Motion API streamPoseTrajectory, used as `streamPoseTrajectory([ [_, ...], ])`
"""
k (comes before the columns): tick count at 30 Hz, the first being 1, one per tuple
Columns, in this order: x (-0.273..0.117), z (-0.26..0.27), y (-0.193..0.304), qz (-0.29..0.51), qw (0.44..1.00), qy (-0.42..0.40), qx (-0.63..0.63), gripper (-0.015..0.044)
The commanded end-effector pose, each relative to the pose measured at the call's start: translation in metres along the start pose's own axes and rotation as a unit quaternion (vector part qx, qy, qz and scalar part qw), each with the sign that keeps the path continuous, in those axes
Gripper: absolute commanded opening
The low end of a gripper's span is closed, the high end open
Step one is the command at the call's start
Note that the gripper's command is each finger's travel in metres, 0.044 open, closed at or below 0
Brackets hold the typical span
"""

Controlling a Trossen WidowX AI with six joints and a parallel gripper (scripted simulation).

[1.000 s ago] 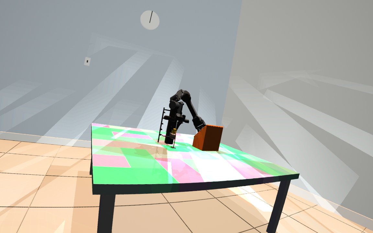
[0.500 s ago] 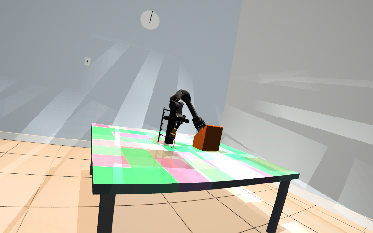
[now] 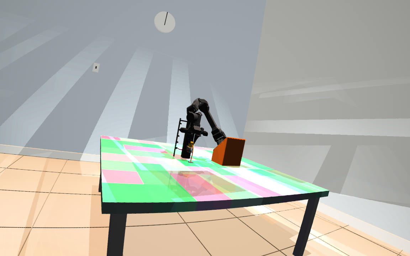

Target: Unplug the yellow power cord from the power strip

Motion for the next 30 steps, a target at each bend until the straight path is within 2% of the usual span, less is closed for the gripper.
streamPoseTrajectory([
  [1, -0.01, -0.005, -0.031, -0.034, 0.999, 0.01, -0.001, 0.0],
  [11, -0.014, -0.006, -0.047, -0.035, 0.999, 0.011, -0.001, 0.0],
  [12, -0.009, -0.006, -0.033, -0.035, 0.999, 0.006, 0.008, 0.0026],
  [17, -0.009, -0.006, -0.033, -0.035, 0.999, 0.006, 0.008, 0.0157],
  [30, -0.018, -0.004, -0.034, -0.033, 0.999, 0.012, -0.002, 0.016],
])
Point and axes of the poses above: the point midway between the two fingers, 35 mm back from their tips, its own x axis out along the fingers, its own z axis across the jaws, y = z × x, the point moved 3 cm from there along -x, back along the fingers, and after that the axes turned 10 degrees about -x, right-handed, at the moved point
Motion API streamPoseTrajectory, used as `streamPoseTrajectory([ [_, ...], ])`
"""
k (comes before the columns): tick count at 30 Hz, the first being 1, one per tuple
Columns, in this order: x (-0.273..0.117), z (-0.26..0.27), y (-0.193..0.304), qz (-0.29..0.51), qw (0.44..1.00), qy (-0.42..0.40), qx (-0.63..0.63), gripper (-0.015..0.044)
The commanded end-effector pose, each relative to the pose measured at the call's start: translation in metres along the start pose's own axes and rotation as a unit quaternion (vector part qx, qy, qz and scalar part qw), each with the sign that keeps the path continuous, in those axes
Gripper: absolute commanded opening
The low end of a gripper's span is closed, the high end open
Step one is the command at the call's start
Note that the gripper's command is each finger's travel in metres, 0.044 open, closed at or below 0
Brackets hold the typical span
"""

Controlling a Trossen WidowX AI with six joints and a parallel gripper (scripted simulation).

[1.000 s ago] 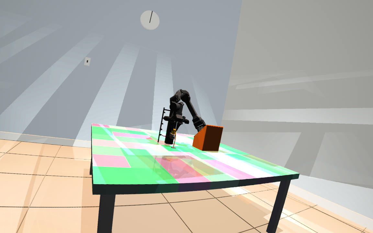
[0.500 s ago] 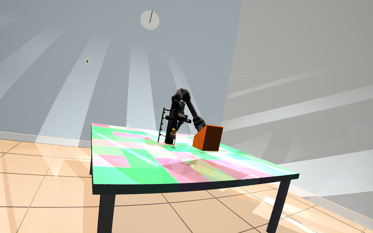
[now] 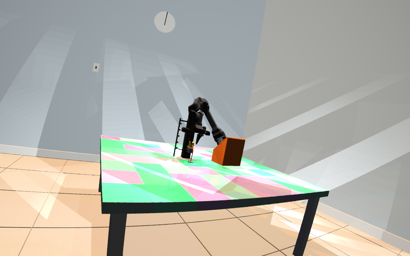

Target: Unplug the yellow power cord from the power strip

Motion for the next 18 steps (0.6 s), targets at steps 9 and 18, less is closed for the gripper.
streamPoseTrajectory([
  [9, -0.008, 0.0, 0.0, -0.001, 1.0, 0.009, -0.003, 0.016],
  [18, -0.008, 0.002, 0.013, -0.001, 1.0, 0.009, -0.003, 0.016],
])
Point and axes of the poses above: the point midway between the two fingers, 35 mm back from their tips, its own x axis out along the fingers, its own z axis across the jaws, y = z × x, the point moved 3 cm from there along -x, back along the fingers, and after that the axes turned 10 degrees about -x, right-handed, at the moved point
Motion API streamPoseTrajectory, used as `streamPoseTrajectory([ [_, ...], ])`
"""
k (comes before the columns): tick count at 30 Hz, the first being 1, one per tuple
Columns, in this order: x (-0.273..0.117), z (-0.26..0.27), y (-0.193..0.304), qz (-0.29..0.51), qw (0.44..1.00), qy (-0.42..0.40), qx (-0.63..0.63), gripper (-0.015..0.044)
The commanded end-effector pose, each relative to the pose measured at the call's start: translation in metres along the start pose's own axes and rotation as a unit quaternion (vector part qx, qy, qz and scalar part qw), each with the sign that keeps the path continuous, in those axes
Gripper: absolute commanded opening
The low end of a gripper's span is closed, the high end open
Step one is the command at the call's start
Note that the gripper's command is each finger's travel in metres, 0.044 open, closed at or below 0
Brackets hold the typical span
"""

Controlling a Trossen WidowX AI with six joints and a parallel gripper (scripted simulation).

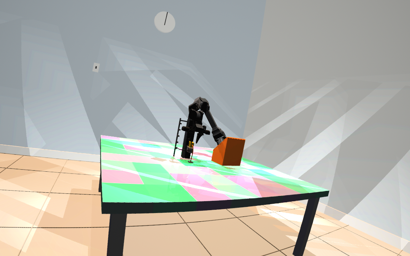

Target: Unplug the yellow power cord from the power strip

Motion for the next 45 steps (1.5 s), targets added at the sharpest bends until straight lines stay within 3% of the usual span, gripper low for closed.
streamPoseTrajectory([
  [1, -0.003, 0.0, 0.01, -0.002, 1.0, 0.004, 0.001, 0.016],
  [35, 0.01, 0.005, 0.032, -0.001, 1.0, 0.004, 0.001, 0.016],
  [38, 0.008, 0.005, 0.031, -0.001, 1.0, 0.002, 0.002, 0.0081],
  [45, 0.008, 0.005, 0.031, -0.001, 1.0, 0.002, 0.002, 0.0035],
])
Point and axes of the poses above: the point midway between the two fingers, 35 mm back from their tips, its own x axis out along the fingers, its own z axis across the jaws, y = z × x, the point moved 3 cm from there along -x, back along the fingers, and after that the axes turned 10 degrees about -x, right-handed, at the moved point
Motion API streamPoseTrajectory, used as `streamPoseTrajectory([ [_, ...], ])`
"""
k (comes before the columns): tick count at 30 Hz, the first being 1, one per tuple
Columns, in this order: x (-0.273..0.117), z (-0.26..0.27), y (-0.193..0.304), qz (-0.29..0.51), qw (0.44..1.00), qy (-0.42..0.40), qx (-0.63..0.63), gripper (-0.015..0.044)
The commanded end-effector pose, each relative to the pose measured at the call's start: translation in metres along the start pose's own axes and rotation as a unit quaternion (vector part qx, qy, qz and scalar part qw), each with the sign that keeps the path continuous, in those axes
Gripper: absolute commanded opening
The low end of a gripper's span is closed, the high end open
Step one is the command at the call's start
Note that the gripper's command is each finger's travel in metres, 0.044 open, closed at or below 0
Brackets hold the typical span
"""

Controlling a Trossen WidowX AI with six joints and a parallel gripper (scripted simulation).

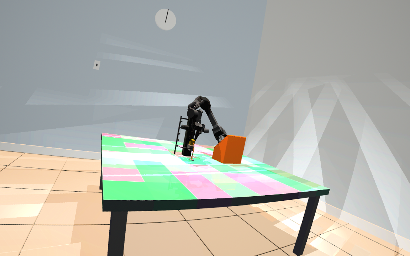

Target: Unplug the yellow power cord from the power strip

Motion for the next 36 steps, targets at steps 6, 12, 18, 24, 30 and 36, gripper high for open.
streamPoseTrajectory([
  [6, -0.001, 0.0, -0.003, 0.0, 1.0, -0.001, -0.001, 0.0],
  [12, -0.001, -0.003, -0.011, -0.001, 1.0, -0.001, -0.001, 0.0],
  [18, -0.001, -0.005, -0.02, -0.001, 1.0, 0.0, -0.001, 0.0],
  [24, -0.002, -0.007, -0.03, -0.002, 1.0, 0.0, -0.001, 0.0],
  [30, -0.003, -0.008, -0.039, -0.002, 1.0, 0.001, -0.002, 0.0],
  [36, -0.005, -0.009, -0.049, -0.002, 1.0, 0.001, -0.002, 0.0],
])
Point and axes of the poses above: the point midway between the two fingers, 35 mm back from their tips, its own x axis out along the fingers, its own z axis across the jaws, y = z × x, the point moved 3 cm from there along -x, back along the fingers, and after that the axes turned 10 degrees about -x, right-handed, at the moved point
